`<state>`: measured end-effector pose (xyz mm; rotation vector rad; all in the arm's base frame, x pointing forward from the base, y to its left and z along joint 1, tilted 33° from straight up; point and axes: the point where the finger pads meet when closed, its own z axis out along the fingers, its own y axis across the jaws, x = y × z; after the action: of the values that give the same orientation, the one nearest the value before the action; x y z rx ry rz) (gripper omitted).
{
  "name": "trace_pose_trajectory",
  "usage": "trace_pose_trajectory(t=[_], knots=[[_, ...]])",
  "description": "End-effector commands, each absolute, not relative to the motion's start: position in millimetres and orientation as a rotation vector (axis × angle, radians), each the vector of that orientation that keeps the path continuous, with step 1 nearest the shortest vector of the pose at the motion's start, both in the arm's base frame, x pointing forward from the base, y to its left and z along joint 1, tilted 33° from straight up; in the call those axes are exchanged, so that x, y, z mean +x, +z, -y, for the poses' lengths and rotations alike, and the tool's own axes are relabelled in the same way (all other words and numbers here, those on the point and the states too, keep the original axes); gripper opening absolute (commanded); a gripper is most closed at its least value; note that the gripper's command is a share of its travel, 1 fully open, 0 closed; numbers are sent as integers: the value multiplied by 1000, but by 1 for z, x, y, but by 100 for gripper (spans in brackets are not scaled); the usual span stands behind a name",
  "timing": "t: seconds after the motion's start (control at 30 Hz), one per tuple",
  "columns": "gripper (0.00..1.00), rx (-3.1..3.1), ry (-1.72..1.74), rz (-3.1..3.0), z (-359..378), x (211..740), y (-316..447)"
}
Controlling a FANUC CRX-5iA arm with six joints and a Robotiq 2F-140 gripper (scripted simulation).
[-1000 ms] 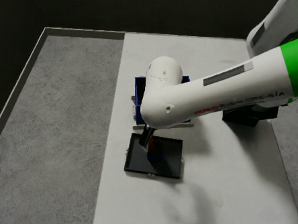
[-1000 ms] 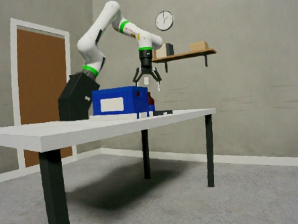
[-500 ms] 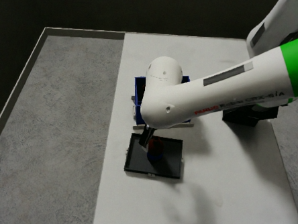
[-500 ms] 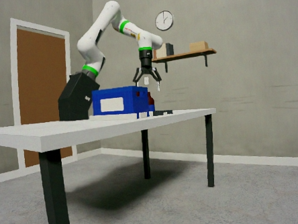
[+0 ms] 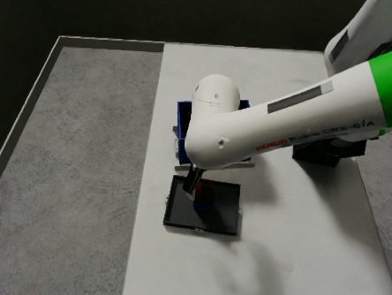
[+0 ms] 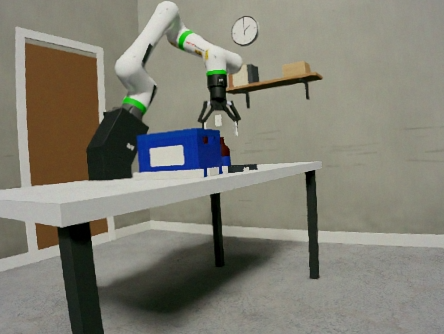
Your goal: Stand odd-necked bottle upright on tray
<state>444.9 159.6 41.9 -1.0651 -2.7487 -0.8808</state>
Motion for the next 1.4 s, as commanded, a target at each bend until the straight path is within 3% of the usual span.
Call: trace_pose_trajectory(t=[0.0,1.37], knots=[[100,-1066,-882,2750,-159,445,42],[100,-1066,-882,2750,-153,444,53]])
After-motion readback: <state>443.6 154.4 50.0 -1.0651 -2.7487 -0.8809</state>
